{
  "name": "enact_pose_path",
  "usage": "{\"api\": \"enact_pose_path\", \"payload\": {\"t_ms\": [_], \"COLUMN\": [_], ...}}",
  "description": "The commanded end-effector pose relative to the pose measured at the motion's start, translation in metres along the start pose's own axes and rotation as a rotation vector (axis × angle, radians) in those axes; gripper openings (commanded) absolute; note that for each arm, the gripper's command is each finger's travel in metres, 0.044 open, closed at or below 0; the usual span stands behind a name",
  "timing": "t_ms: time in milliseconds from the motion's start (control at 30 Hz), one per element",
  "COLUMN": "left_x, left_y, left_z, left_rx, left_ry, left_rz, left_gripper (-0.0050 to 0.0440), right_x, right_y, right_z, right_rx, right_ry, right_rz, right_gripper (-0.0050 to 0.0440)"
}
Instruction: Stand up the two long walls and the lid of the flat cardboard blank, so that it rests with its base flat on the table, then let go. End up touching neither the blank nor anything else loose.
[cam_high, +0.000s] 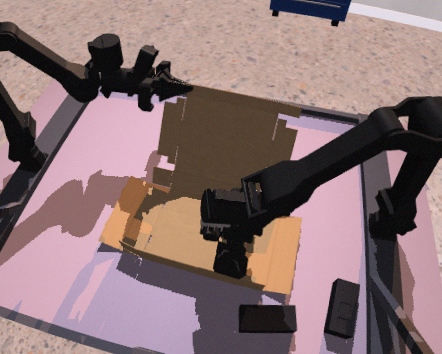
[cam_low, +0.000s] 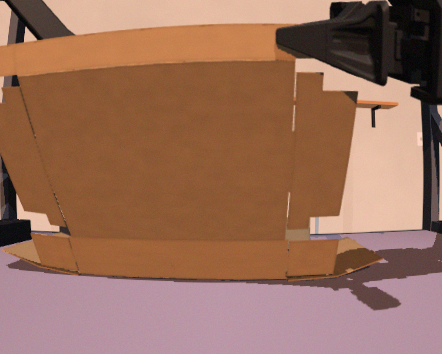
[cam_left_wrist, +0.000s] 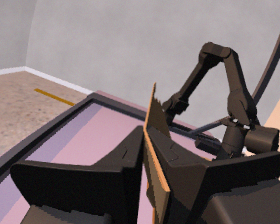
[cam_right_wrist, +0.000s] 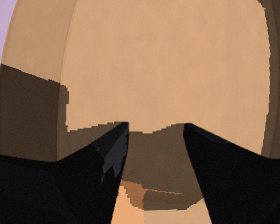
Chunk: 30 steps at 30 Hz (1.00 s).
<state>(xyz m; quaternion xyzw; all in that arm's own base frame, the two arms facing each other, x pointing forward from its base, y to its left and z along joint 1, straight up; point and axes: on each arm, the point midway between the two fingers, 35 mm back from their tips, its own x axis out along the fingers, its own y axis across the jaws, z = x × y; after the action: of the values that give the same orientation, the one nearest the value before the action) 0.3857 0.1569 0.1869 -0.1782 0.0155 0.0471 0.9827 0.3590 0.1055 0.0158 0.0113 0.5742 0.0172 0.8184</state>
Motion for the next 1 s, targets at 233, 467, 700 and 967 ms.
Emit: {"api": "enact_pose_path", "payload": {"t_ms": [233, 467, 700, 967], "left_x": [-0.002, -0.003, -0.004, -0.005], "left_y": [-0.024, -0.031, -0.043, -0.053], "left_z": [0.017, 0.019, 0.021, 0.021], "left_rx": [0.076, 0.104, 0.161, 0.191], "left_ry": [-0.042, -0.048, -0.054, -0.057], "left_rz": [-0.005, -0.002, -0.002, -0.001], "left_gripper": [0.0000, 0.0000, 0.0000, 0.0000], "right_x": [0.023, 0.023, 0.024, 0.024], "right_y": [-0.008, -0.008, -0.008, -0.008], "right_z": [-0.035, -0.035, -0.035, -0.035], "right_rx": [0.000, 0.000, 0.000, 0.000], "right_ry": [0.120, 0.120, 0.120, 0.120], "right_rz": [-0.024, -0.024, -0.024, -0.024], "right_gripper": [0.0199, 0.0199, 0.0199, 0.0199]}}
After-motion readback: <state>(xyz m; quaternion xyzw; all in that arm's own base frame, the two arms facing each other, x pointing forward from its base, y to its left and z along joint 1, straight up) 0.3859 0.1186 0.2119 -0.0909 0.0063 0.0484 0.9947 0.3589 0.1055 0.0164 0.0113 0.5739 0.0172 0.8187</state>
